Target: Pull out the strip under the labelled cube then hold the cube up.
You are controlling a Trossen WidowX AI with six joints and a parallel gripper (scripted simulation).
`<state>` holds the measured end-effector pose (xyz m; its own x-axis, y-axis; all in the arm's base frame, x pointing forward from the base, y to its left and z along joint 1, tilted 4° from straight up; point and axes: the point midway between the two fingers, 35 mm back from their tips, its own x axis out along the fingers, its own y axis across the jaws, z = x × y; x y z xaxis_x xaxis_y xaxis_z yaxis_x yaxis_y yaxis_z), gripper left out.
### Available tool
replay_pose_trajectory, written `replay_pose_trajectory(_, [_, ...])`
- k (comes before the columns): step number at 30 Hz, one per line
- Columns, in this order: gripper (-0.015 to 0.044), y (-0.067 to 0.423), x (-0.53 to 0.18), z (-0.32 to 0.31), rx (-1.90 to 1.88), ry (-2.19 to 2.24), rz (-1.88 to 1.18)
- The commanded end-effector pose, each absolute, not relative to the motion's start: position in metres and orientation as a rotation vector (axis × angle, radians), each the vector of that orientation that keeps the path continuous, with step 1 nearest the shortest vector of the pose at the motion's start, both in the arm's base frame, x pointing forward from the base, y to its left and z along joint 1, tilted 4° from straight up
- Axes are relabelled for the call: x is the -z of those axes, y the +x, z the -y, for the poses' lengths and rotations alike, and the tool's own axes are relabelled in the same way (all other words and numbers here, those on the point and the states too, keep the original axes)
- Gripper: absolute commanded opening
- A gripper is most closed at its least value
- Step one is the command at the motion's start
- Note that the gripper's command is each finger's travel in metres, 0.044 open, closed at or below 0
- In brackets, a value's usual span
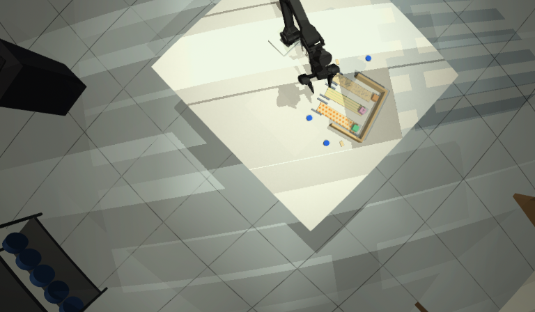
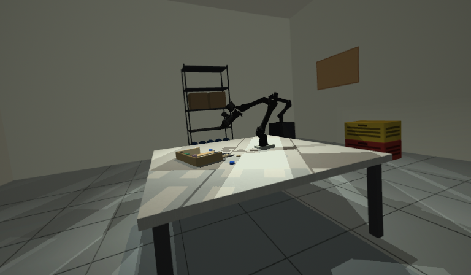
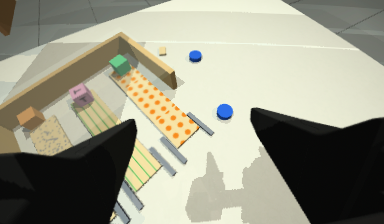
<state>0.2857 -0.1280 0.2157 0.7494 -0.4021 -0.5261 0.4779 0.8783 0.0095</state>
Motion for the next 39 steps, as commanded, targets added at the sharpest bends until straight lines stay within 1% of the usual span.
replay_pose_trajectory(1, [0.0400, 0.291, -0.222, 0.065, 0.260, 0.055, -0.536])
replay_pose_trajectory(4, [0.0400, 0.289, -0.226, 0.029, 0.131, 0.005, -0.527])
replay_pose_trajectory(14, [0.0400, 0.289, -0.226, 0.027, 0.122, 0.001, -0.527])
replay_pose_trajectory(19, [0.0269, 0.300, -0.221, 0.032, 0.125, -0.037, -0.620])
replay_pose_trajectory(29, [0.0006, 0.347, -0.182, 0.052, 0.055, -0.169, -1.069])
replay_pose_trajectory(39, [0.0000, 0.375, -0.129, 0.068, -0.125, -0.216, -1.464])
